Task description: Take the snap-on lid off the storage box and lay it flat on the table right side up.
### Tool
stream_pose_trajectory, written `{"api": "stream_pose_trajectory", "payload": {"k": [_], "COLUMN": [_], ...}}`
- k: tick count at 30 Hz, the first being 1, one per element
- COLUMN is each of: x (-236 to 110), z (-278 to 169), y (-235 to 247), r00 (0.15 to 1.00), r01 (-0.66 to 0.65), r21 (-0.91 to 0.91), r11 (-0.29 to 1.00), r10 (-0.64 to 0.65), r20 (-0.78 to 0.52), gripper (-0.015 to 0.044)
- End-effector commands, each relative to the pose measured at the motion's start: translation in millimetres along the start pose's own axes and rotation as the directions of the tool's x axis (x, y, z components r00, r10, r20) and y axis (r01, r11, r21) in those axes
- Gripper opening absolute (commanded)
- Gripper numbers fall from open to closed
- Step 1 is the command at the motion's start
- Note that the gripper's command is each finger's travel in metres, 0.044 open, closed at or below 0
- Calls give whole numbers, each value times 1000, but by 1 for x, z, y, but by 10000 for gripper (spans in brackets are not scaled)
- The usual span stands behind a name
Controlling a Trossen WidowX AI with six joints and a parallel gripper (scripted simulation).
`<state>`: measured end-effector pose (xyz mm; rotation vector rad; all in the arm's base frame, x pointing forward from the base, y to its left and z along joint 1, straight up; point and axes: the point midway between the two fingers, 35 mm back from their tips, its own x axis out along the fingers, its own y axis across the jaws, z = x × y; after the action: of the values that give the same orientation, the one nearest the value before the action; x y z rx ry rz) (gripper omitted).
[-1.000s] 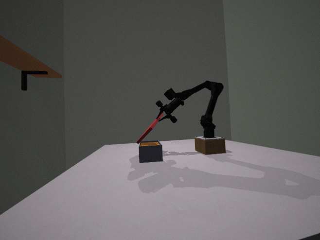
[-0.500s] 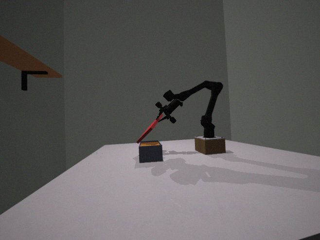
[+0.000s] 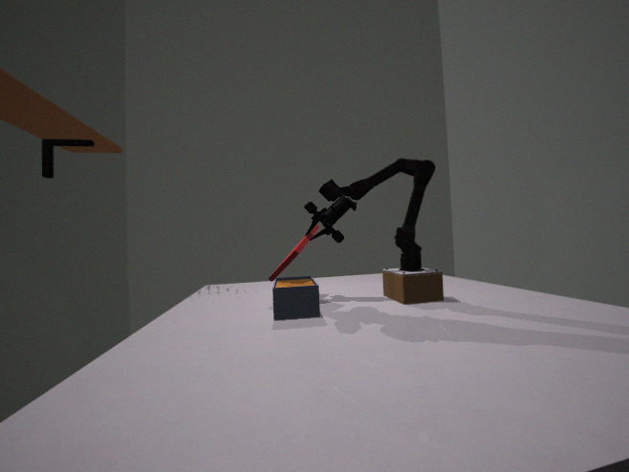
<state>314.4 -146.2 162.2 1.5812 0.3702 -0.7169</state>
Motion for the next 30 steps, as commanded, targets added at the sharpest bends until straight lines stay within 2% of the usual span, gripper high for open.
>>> {"api": "stream_pose_trajectory", "payload": {"k": [1,30], "x": [-2,0], "z": [9,67], "y": [7,9], "r00": [1000,1000], "r01": [-16,-16], "r21": [-9,-13], "r11": [1000,1000], "r10": [16,16], "r20": [-1,3], "gripper": [0,0]}}
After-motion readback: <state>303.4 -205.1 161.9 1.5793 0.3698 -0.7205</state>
